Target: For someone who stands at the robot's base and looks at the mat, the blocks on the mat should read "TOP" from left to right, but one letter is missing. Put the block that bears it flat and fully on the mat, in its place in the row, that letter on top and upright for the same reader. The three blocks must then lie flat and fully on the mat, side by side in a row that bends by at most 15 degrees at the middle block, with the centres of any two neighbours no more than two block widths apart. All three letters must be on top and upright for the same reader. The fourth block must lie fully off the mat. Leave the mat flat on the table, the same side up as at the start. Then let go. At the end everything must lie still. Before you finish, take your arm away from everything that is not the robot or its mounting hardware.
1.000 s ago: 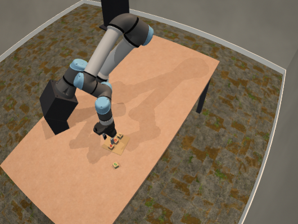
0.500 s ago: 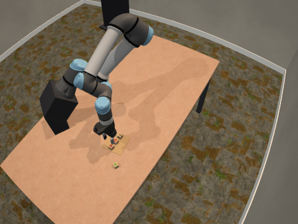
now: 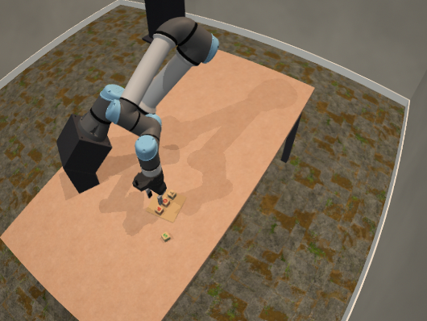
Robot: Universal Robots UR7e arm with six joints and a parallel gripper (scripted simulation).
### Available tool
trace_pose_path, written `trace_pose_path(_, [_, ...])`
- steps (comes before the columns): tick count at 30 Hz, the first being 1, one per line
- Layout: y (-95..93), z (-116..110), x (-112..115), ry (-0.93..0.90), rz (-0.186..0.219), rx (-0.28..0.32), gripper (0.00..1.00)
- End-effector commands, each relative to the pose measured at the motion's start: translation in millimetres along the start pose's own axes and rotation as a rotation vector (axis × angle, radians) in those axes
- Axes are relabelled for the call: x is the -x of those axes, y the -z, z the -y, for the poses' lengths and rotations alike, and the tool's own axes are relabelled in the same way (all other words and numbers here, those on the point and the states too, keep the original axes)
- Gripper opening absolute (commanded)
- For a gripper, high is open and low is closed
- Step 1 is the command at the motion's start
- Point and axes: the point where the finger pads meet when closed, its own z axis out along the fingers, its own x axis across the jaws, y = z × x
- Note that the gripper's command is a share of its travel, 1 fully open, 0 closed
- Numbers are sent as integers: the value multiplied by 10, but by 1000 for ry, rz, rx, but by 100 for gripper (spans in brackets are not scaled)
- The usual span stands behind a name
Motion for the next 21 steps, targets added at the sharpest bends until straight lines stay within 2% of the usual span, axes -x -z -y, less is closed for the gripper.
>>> trace_pose_path(1, [153,2,5,1,1,-1,100])
trace_pose_path(3, [236,2,5,1,1,-1,100])
trace_pose_path(5, [236,2,5,1,1,-1,100])
trace_pose_path(14, [581,2,5,1,1,-1,100])
trace_pose_path(21, [685,2,5,1,1,-1,100])
